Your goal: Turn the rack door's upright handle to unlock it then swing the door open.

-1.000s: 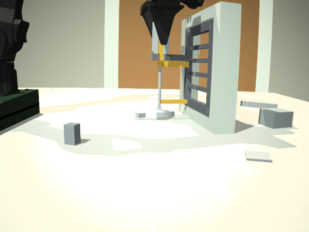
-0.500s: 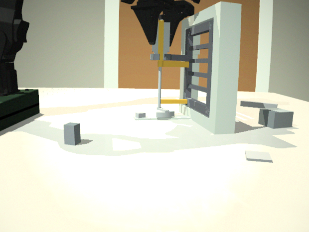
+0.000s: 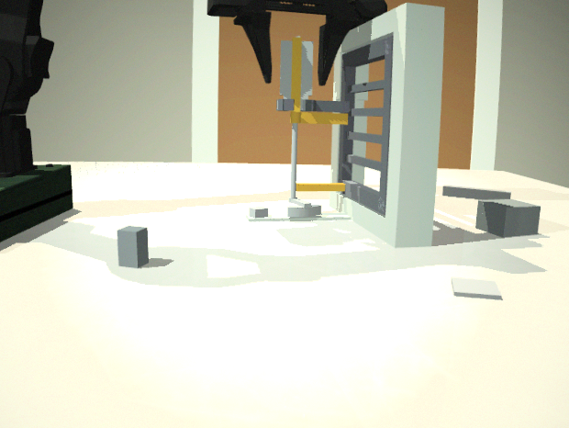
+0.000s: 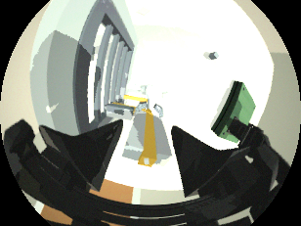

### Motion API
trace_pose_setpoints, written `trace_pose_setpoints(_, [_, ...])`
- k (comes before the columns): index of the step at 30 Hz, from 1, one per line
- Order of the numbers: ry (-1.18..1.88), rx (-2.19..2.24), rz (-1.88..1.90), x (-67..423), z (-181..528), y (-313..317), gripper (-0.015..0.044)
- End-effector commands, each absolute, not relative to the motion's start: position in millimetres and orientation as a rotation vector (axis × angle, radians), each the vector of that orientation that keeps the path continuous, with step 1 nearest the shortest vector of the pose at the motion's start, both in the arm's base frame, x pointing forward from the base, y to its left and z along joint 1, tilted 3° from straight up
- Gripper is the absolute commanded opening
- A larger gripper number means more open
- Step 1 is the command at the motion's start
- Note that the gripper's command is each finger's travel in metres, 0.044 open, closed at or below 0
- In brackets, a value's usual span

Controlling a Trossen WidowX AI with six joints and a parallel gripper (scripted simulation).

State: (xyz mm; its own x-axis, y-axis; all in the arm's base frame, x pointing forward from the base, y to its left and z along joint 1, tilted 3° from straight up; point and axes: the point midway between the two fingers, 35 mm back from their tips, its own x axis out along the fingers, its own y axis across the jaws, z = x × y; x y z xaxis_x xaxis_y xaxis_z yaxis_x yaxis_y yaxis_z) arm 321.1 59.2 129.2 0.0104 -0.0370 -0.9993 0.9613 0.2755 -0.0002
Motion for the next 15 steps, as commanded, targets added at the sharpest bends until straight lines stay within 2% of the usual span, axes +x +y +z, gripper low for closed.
trace_pose_setpoints(1, [1.218,1.108,-1.145,321.3,129.3,58.4,0.0280])
trace_pose_setpoints(8, [1.184,1.163,-1.198,321.4,129.3,58.4,0.0280])
trace_pose_setpoints(15, [1.184,1.163,-1.198,321.4,129.3,58.4,0.0097])
